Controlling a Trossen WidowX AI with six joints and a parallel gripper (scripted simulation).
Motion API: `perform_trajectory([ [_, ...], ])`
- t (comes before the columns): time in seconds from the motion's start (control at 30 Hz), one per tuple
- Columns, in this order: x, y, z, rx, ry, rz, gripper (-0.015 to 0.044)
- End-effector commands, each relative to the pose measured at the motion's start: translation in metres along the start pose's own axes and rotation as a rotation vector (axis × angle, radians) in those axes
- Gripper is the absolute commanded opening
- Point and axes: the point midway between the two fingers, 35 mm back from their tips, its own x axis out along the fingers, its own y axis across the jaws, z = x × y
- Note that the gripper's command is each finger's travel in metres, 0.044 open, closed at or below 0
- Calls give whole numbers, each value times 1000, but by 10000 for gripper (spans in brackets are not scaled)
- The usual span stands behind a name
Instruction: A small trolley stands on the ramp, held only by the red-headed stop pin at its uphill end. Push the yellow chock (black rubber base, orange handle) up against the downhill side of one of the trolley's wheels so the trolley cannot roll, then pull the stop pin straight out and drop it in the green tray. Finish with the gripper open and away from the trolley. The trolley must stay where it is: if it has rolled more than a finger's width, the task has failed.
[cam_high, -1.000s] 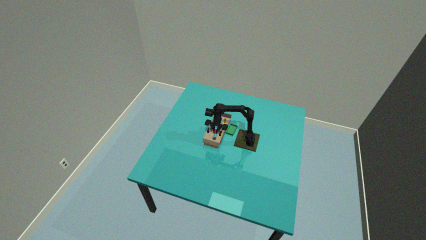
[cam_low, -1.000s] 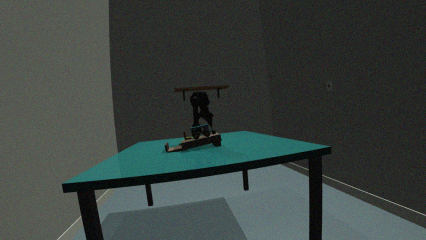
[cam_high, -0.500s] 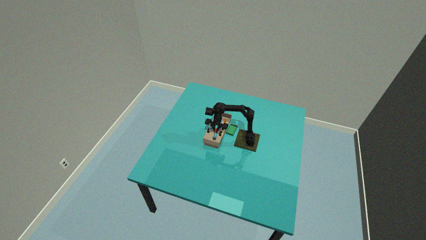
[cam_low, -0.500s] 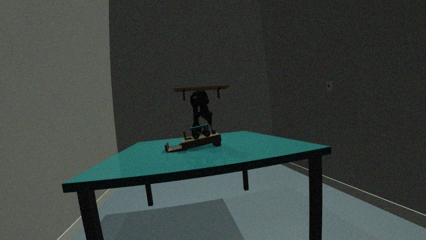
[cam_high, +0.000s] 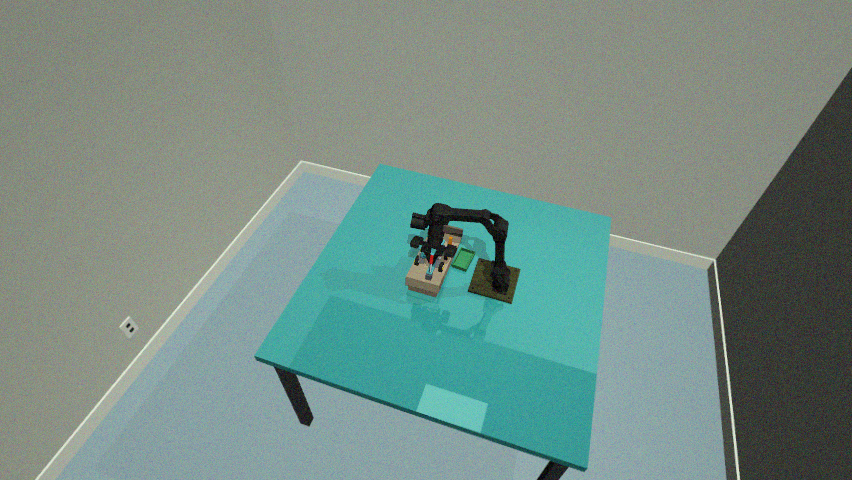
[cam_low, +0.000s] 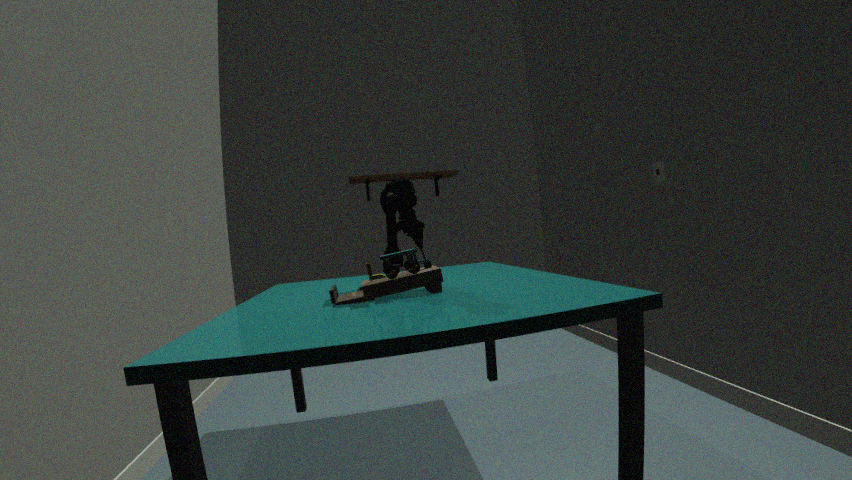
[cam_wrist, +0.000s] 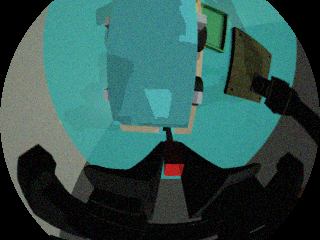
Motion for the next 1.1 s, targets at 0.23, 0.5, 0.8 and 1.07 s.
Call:
perform_trajectory([
  [0.23, -7, 1, -4, -7, 7, 7, 0],
  [0.5, -10, 2, -6, -7, 8, 7, 0],
  [0.8, -8, 2, -16, -7, 9, 7, 0],
  [1.07, -7, 1, -28, -7, 10, 7, 0],
])
